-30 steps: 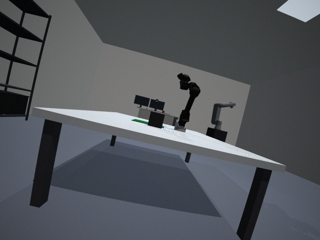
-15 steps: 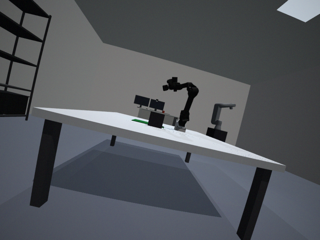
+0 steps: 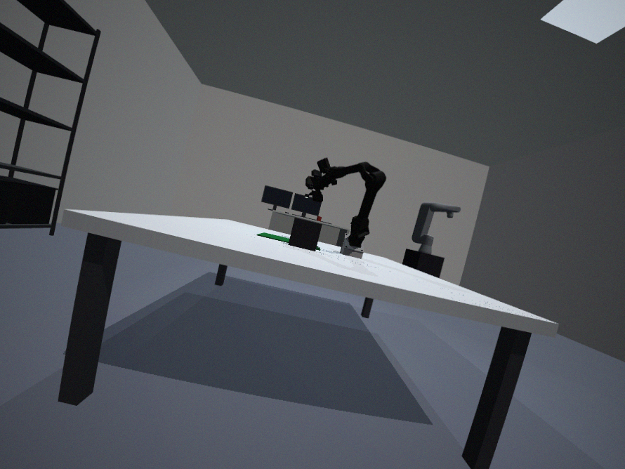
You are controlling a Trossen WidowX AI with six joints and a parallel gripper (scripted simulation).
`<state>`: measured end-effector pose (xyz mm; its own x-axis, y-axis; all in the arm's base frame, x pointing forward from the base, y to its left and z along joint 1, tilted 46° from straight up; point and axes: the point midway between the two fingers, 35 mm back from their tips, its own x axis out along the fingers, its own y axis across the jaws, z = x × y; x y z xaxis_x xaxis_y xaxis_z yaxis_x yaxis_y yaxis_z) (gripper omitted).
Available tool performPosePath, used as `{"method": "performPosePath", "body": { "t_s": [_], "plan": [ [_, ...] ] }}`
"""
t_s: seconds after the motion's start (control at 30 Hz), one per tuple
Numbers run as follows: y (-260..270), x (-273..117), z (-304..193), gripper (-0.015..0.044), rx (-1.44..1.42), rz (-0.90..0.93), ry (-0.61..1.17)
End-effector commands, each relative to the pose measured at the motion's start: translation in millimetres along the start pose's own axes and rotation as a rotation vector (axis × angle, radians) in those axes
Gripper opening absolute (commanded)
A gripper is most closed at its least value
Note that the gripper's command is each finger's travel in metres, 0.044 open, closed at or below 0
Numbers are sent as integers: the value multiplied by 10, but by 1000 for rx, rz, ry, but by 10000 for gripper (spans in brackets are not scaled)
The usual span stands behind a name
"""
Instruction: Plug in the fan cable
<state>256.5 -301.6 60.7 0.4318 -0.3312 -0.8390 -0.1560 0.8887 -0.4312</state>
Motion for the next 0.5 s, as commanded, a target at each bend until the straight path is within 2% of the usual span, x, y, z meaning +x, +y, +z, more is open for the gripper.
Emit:
{"method": "performPosePath", "body": {
  "t_s": [0.0,0.37,0.47],
  "plan": [
    [716,-57,326,210,-507,240,-117],
    [1862,-435,611,210,-1294,562,-496],
    [2014,-519,629,210,-1398,598,-572]
  ]
}}
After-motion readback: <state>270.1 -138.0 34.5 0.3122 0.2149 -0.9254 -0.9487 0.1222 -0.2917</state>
